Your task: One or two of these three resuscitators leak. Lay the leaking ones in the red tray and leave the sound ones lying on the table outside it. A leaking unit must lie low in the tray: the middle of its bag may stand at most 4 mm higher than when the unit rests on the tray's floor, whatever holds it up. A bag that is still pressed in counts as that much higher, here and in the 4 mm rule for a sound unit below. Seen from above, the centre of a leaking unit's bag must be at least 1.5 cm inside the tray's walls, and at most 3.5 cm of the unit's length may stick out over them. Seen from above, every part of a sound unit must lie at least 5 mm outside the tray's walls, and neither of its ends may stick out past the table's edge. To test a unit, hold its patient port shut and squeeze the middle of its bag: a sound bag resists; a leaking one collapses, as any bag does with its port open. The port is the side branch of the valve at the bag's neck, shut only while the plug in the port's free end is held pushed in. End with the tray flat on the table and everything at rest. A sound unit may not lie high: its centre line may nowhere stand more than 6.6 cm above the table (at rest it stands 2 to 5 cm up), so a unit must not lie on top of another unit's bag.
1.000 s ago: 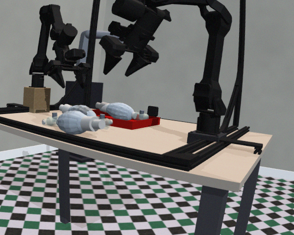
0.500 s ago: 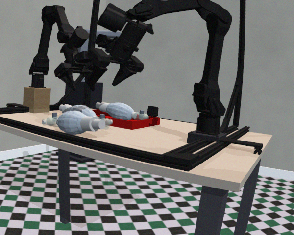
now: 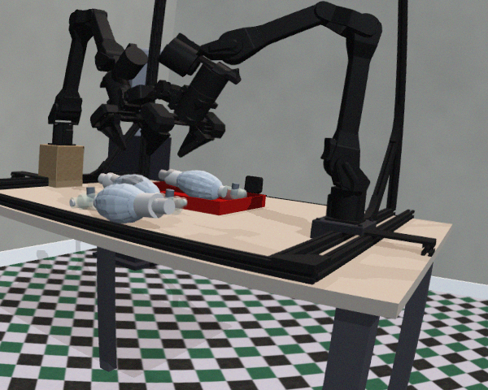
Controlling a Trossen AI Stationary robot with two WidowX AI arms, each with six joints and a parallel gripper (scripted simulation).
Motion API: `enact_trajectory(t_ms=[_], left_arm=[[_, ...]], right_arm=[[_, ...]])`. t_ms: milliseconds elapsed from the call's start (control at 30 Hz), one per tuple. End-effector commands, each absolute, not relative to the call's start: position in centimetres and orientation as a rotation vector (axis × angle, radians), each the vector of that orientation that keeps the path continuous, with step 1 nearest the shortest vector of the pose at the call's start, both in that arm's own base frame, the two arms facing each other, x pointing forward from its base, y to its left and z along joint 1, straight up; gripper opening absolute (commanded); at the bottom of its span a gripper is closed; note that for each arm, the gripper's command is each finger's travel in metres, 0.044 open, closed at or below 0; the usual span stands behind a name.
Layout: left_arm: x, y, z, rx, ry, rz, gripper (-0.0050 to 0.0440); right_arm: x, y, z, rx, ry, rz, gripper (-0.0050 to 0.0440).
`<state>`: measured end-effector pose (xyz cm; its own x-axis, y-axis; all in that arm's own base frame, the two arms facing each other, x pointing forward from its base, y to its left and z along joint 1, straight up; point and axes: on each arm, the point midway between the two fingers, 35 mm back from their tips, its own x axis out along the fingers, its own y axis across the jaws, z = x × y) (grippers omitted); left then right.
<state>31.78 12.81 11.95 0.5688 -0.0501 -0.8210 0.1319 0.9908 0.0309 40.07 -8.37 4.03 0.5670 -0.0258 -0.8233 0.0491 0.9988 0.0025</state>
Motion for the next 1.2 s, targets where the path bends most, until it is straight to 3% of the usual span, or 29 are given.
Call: enact_trajectory(t_ms=[0, 867, 900, 1167], left_arm=[[33.3, 9.6, 10.4, 0.074, 0.949, -0.107, 0.0409], [34.4, 6.9, 9.7, 0.067, 0.918, -0.115, 0.0409], [34.4, 7.0, 4.7, 0.067, 0.919, -0.118, 0.0409], [34.4, 7.0, 4.7, 0.067, 0.919, -0.118, 0.0409]], right_arm=[[40.1, -8.4, 4.1, 0.024, 0.965, -0.046, 0.0440], [40.8, -7.8, 3.6, 0.023, 0.964, -0.046, 0.0440], [40.8, -7.7, -2.3, 0.020, 0.962, -0.040, 0.0440], [40.8, -7.7, -2.3, 0.020, 0.962, -0.040, 0.0440]])
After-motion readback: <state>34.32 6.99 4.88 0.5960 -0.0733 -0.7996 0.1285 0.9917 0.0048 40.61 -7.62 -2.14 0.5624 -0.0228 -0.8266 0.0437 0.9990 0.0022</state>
